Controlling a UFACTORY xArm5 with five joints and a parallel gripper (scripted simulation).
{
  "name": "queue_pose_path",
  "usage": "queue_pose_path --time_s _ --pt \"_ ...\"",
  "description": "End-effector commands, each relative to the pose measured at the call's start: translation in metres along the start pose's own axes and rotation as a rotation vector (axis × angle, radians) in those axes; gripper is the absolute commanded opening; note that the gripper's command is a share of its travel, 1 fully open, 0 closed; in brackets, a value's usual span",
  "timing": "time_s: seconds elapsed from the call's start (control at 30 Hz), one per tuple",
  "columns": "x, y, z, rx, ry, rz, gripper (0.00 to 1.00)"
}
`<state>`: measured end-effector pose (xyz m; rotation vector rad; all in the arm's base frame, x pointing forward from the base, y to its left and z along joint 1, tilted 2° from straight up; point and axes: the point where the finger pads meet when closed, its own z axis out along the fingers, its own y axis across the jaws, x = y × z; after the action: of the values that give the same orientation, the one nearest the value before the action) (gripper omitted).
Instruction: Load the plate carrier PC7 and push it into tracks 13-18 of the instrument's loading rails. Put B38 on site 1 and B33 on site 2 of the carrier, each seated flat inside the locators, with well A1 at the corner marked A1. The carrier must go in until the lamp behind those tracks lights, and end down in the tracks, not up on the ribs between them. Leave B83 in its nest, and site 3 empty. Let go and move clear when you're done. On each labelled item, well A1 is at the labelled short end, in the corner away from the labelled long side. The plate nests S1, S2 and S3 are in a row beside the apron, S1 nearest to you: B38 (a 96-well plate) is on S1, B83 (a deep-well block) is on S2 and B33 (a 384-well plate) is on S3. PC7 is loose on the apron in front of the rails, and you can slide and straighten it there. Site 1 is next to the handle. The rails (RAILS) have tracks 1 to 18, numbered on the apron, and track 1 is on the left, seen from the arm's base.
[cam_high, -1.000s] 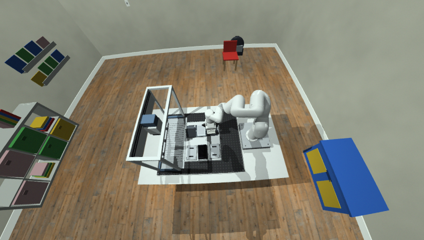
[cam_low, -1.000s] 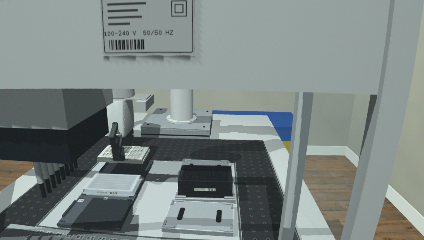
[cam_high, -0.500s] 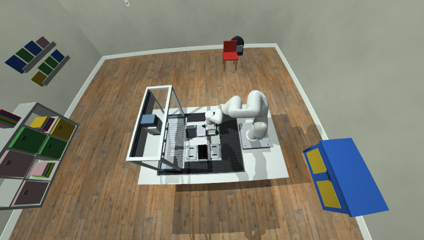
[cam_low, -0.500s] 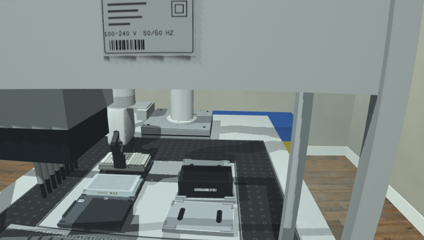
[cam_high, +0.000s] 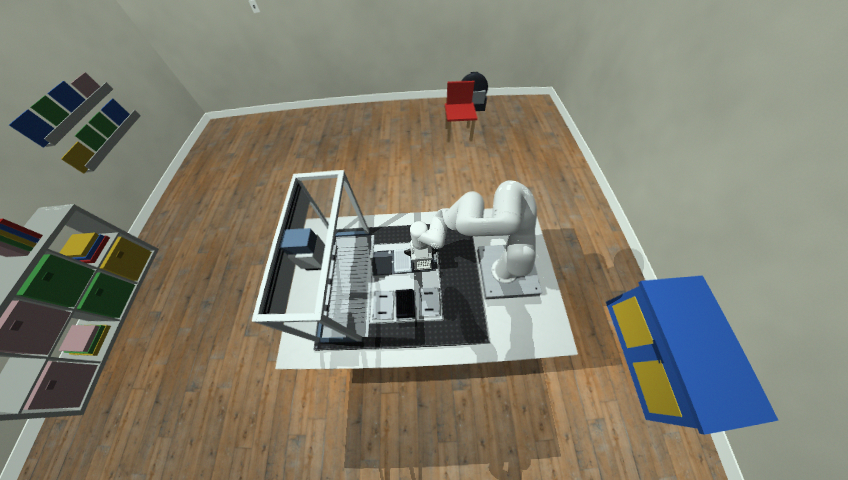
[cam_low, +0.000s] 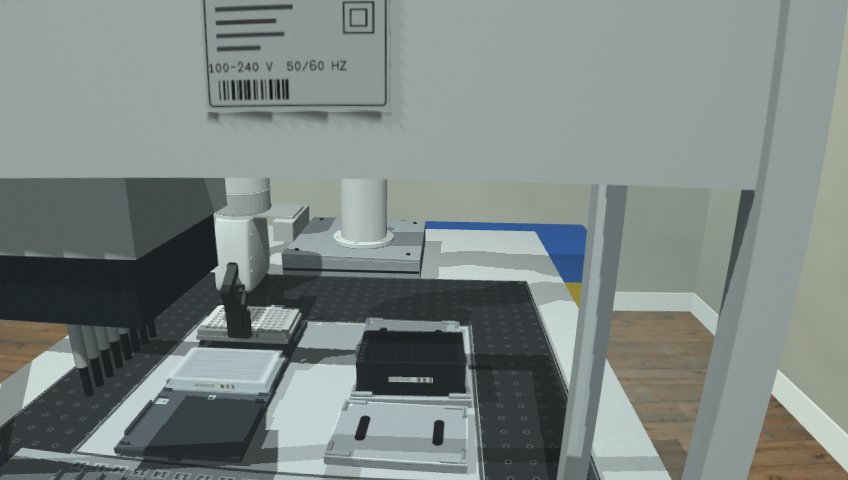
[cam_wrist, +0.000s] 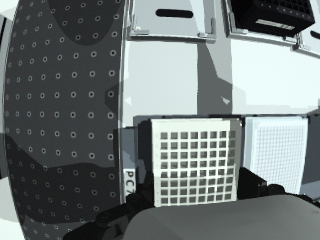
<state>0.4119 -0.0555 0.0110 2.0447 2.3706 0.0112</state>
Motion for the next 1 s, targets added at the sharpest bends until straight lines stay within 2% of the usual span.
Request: queue_pose_path --time_s 0.0,0.97 --pt "0.0 0.001 -0.001 -0.01 0.021 0.0 0.0" --pt "0.0 0.001 0.009 -0.01 0.021 0.0 0.0"
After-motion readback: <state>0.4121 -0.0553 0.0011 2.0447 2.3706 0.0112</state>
